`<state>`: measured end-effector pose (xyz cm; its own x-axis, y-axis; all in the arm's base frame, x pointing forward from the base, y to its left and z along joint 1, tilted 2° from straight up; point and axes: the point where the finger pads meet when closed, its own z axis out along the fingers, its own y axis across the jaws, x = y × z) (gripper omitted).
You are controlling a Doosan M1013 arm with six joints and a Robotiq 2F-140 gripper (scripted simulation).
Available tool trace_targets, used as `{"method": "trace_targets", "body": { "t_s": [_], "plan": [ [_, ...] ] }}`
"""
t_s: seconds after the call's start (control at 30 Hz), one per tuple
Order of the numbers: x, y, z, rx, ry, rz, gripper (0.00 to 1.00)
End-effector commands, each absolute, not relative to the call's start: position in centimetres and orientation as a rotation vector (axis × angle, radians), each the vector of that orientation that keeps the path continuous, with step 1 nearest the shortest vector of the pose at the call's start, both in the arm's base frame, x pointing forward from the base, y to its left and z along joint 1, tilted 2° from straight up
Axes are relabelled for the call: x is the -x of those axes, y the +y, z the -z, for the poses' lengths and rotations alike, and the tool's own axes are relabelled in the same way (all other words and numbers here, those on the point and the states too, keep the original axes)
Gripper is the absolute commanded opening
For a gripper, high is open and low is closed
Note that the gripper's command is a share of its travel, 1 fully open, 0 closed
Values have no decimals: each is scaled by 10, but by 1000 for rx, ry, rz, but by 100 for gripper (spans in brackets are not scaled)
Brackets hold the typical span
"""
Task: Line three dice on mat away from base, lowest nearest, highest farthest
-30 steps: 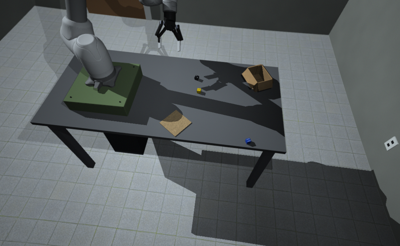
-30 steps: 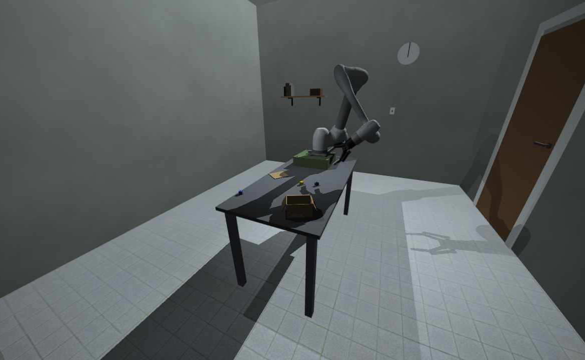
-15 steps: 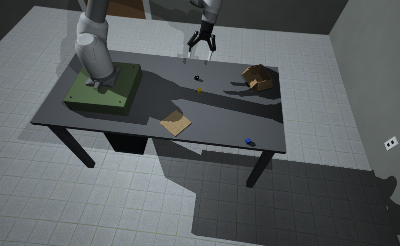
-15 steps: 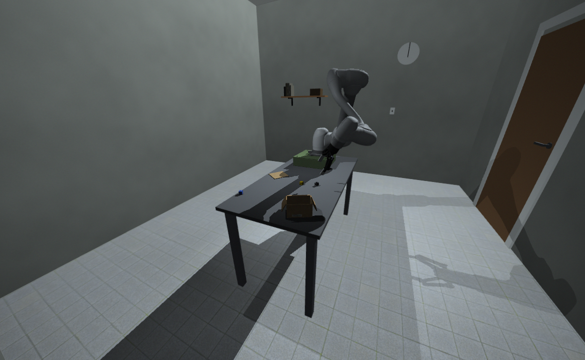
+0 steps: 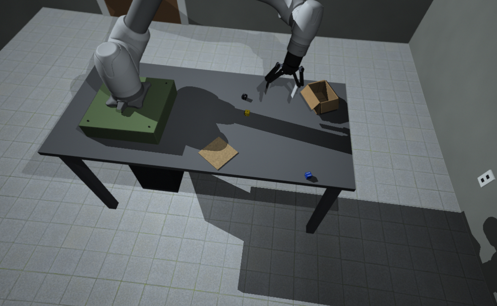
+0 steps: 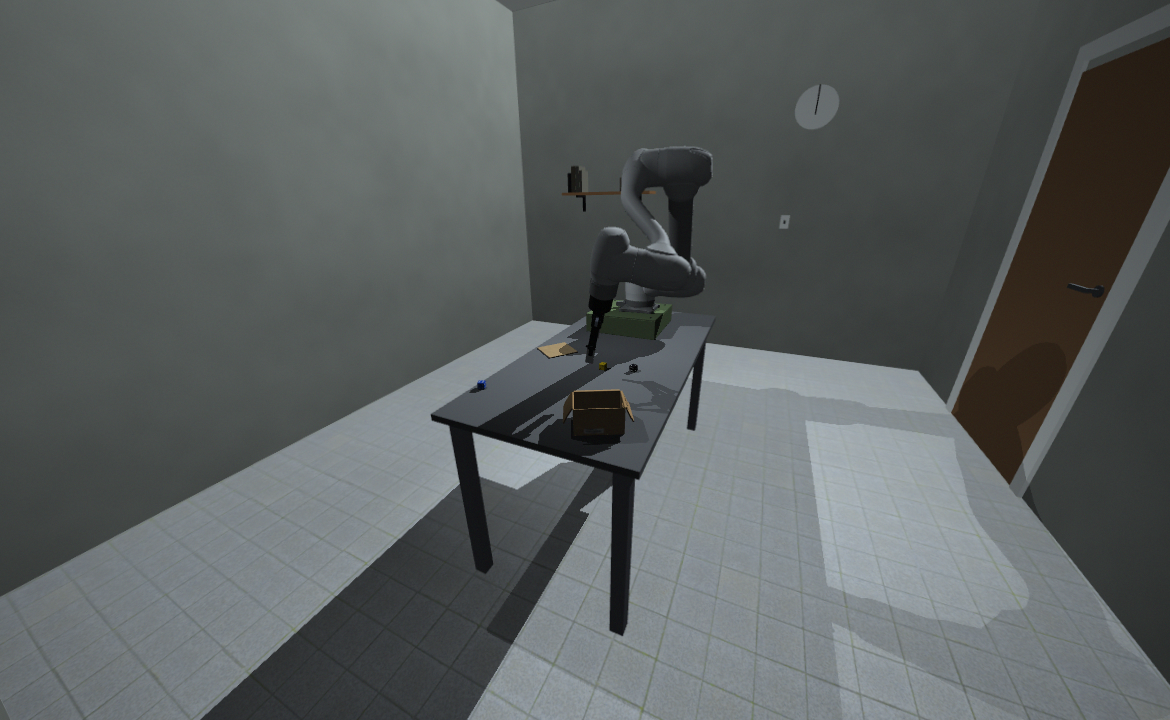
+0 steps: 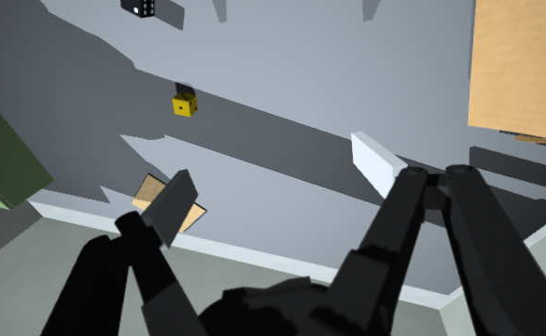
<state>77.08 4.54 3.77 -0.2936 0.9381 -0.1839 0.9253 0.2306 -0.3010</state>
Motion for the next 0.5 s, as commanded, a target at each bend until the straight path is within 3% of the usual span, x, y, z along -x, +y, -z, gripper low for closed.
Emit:
{"method": "trace_targets", "body": {
  "t_s": [0.0, 0.13, 0.2, 0.3, 0.47],
  "plan": [
    [-816, -7, -36, 1923, -2376, -443, 100],
    [-821, -13, -36, 1923, -2376, -443, 100],
    [-857, -72, -36, 2000, -2325, -340, 100],
    [-861, -78, -36, 2000, -2325, -340, 100],
    [-901, -169, -38, 2098, -2265, -213, 100]
  ]
}}
